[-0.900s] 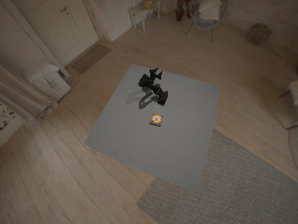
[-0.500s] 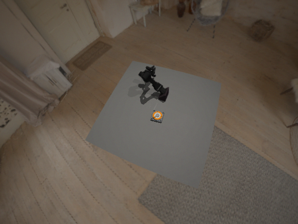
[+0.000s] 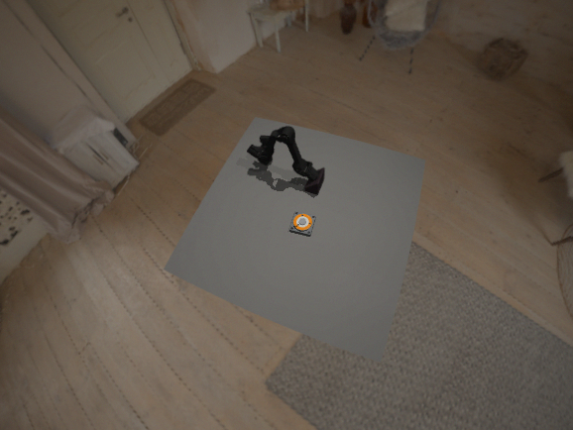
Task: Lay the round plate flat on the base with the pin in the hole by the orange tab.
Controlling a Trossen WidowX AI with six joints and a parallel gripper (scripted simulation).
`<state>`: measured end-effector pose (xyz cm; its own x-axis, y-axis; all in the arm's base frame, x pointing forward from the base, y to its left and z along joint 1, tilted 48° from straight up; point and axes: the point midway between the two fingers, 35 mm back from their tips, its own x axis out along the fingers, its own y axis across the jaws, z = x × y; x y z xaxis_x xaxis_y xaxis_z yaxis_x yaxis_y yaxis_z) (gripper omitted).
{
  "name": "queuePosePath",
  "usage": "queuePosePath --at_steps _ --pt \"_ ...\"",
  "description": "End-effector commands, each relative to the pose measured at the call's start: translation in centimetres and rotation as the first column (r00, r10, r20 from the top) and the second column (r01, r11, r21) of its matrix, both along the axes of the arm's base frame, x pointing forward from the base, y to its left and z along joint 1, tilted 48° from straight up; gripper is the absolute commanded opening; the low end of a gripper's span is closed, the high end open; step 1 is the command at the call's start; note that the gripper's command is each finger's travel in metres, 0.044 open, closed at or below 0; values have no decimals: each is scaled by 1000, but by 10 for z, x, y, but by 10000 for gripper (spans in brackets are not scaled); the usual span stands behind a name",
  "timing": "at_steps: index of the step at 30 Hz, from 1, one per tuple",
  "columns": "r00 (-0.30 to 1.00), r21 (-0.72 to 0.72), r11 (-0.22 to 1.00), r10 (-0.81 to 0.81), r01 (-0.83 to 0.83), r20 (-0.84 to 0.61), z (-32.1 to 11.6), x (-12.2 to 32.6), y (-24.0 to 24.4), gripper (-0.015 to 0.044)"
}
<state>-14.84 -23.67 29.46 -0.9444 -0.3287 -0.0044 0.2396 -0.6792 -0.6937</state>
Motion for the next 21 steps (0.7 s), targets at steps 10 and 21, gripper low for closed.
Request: queuePosePath --at_steps 10,21 --pt "785 -225 779 614 -585 87 58 157 -69 0" --pt "400 -201 450 883 -870 246 41 321 -56 0"
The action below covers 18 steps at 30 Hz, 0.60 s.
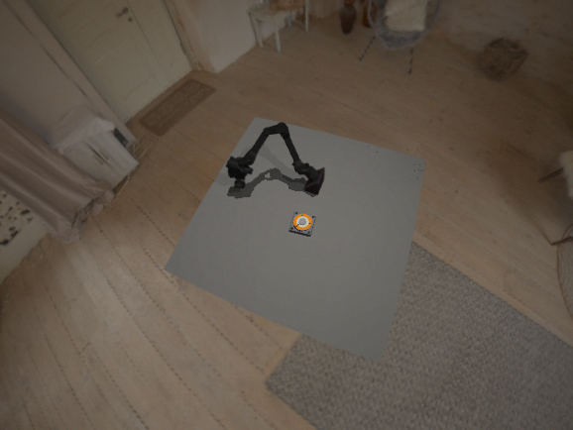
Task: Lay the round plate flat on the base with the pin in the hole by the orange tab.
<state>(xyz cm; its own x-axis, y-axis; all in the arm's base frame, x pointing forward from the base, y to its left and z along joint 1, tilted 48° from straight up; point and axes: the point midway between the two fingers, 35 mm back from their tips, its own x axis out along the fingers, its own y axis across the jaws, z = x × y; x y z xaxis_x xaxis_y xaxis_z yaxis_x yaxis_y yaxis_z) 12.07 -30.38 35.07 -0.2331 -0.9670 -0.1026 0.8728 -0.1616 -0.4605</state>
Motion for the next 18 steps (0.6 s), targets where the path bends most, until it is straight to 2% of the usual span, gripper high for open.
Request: queuePosePath --at_steps 1,3,8,10,14,18 --pt "988 72 986 153 -154 9 -15 55 12 0" --pt "975 110 969 222 -220 1 -24 79 20 0" --pt "896 294 865 440 -406 -57 -77 157 62 0" --pt "883 325 846 466 -422 -64 -87 168 70 0" --pt "813 483 748 571 -455 -117 -143 209 118 0" --pt "763 577 688 626 -440 -164 -180 225 154 0"
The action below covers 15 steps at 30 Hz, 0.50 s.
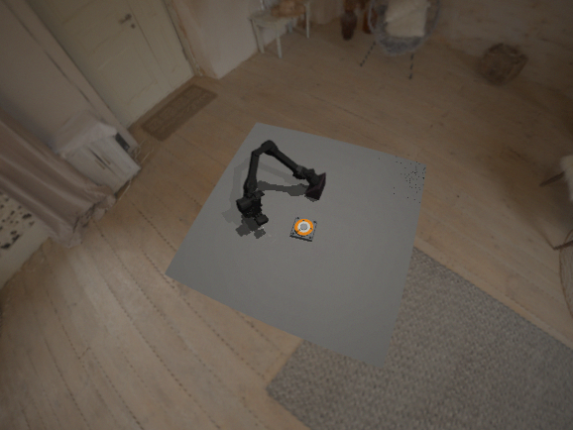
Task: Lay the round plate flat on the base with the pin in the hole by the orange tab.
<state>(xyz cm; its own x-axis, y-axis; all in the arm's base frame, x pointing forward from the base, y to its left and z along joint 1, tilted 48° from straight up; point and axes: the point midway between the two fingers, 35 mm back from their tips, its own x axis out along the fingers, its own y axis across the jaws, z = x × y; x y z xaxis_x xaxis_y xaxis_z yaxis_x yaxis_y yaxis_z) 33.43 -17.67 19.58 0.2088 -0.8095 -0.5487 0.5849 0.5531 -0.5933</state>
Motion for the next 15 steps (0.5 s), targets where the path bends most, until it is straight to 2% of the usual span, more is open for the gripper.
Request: queuePosePath --at_steps 1,6,8,12,15 --pt "991 72 996 64 -56 -115 -39 15 42 0" --pt "928 144 983 158 -115 -338 -103 16 115 0" --pt "915 148 982 167 -120 -368 -110 14 124 0" --pt "822 138 980 196 -144 -535 -147 -8 174 0" --pt "803 131 980 197 -149 -562 -152 -13 181 0"
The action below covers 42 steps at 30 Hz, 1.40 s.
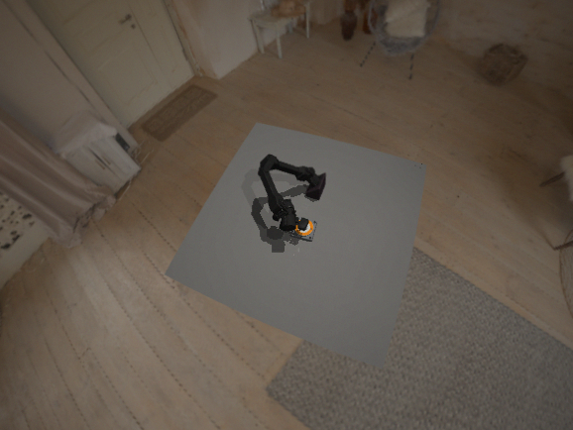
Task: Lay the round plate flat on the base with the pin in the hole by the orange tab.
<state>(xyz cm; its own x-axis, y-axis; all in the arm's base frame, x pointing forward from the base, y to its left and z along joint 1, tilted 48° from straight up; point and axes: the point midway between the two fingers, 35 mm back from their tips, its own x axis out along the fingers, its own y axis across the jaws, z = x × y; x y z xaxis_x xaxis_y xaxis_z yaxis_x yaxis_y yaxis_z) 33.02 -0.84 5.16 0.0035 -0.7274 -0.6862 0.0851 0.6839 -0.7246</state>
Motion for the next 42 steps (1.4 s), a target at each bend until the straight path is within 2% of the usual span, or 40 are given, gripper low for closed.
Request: queuePosePath --at_steps 1,15,42 --pt "999 -19 1000 3 -4 -51 -8 -9 13 0" --pt "999 -21 1000 3 -4 -51 -39 -12 -24 0" --pt "999 -20 1000 3 -4 -49 -56 6 -9 0"
